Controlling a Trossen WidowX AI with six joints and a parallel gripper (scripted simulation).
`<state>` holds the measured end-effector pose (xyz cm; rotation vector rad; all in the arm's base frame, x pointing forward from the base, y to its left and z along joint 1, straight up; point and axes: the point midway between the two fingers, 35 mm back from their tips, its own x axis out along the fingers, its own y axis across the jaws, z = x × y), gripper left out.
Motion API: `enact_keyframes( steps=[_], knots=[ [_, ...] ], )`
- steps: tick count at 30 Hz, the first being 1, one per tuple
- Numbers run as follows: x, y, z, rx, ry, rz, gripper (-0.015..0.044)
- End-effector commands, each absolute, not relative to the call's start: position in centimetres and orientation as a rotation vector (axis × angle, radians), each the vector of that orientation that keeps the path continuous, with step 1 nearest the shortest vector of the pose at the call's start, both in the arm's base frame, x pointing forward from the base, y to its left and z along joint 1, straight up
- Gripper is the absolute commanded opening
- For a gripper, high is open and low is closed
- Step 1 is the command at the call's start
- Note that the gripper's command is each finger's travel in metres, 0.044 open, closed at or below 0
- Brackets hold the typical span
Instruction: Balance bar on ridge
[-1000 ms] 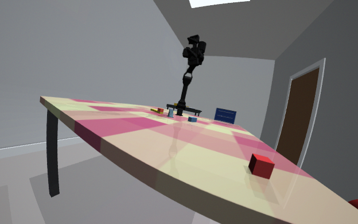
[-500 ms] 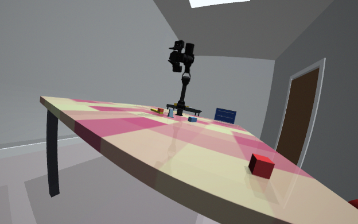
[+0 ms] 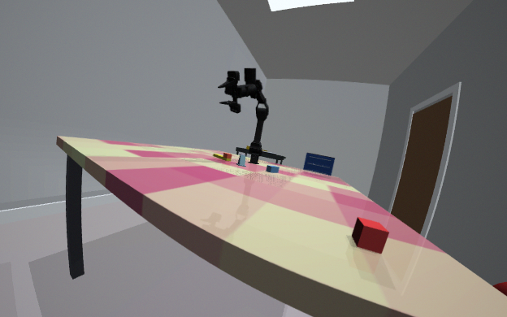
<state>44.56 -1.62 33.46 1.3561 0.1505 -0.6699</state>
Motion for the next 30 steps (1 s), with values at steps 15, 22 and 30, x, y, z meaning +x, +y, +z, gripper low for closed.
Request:
enact_keyframes(
  steps=[15,22,30],
  knots=[
    [39.0,-10.7,26.0,1.268,0.365,-0.974,0.0315],
    [35.9,-13.4,23.4,1.263,0.457,-1.085,0.0315],
    [31.8,-15.8,20.8,1.279,0.568,-1.203,0.0315]
  ],
)
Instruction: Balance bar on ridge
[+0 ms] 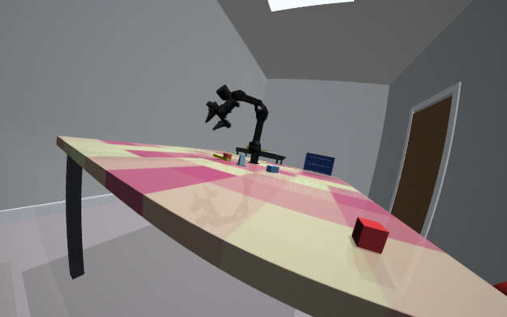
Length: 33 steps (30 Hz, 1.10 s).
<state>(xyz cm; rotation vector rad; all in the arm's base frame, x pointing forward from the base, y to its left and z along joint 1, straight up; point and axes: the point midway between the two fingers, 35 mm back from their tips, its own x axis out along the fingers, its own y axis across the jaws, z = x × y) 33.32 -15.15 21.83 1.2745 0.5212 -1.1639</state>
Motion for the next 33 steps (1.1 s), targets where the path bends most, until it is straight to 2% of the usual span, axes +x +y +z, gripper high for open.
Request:
enact_keyframes(
  steps=[1,26,33],
  knots=[
    [31.3,-16.0,20.5,1.283,0.582,-1.217,0.0315],
    [18.1,-17.4,14.6,1.498,0.931,-1.499,0.0315],
    [17.4,-17.3,14.0,1.519,0.951,-1.511,0.0315]
  ],
)
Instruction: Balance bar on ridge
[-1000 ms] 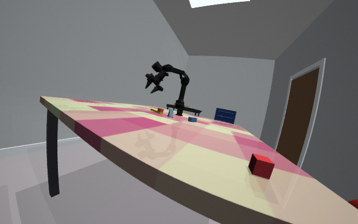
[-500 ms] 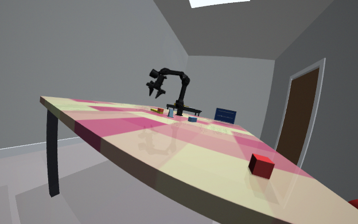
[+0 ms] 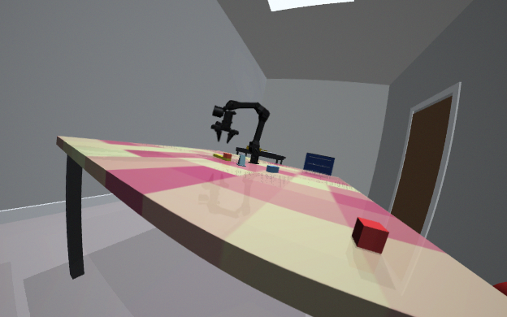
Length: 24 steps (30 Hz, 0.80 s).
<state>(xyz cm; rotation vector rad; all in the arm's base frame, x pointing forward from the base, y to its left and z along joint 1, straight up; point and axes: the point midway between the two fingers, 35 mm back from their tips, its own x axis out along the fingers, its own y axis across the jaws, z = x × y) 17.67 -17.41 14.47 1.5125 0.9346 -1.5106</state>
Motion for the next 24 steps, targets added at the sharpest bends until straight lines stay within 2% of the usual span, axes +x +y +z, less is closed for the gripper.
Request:
enact_keyframes(
  steps=[1,11,24],
  knots=[
    [17.5,-17.3,13.7,1.519,0.95,-1.511,0.0315],
    [17.5,-17.4,7.5,1.519,0.951,-1.511,0.0315],
    [17.5,-17.4,6.1,1.519,0.951,-1.511,0.0315]
  ],
)
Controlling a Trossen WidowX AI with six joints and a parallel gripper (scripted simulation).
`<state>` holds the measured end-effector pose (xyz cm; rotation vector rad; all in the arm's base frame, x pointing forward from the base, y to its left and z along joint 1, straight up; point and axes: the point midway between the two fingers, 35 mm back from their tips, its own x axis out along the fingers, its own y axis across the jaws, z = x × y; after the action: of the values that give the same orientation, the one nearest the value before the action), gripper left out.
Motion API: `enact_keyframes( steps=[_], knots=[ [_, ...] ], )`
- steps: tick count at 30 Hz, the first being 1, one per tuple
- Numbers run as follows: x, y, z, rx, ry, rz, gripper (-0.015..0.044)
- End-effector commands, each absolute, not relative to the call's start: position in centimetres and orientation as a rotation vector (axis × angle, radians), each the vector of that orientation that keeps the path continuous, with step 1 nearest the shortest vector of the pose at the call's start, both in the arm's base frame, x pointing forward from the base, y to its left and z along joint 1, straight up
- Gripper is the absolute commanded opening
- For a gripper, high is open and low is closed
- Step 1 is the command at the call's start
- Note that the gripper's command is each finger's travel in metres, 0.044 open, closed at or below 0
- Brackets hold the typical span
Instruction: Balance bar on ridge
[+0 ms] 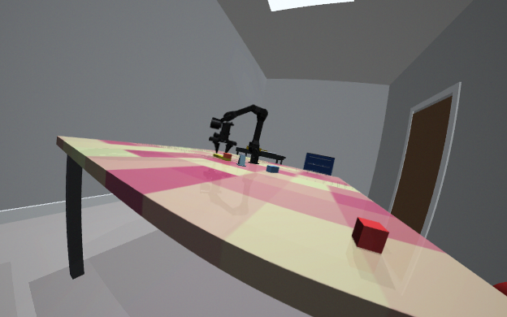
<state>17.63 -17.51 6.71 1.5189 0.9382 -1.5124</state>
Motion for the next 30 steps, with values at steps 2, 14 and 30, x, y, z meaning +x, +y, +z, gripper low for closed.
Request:
enact_keyframes(
  steps=[2,14,30],
  knots=[
    [17.5,-17.4,5.7,1.519,0.951,-1.511,0.0315],
    [17.5,-17.4,4.5,1.519,0.951,-1.511,0.0315],
    [17.5,-17.4,4.6,1.519,0.947,-1.517,0.0184]
  ],
)
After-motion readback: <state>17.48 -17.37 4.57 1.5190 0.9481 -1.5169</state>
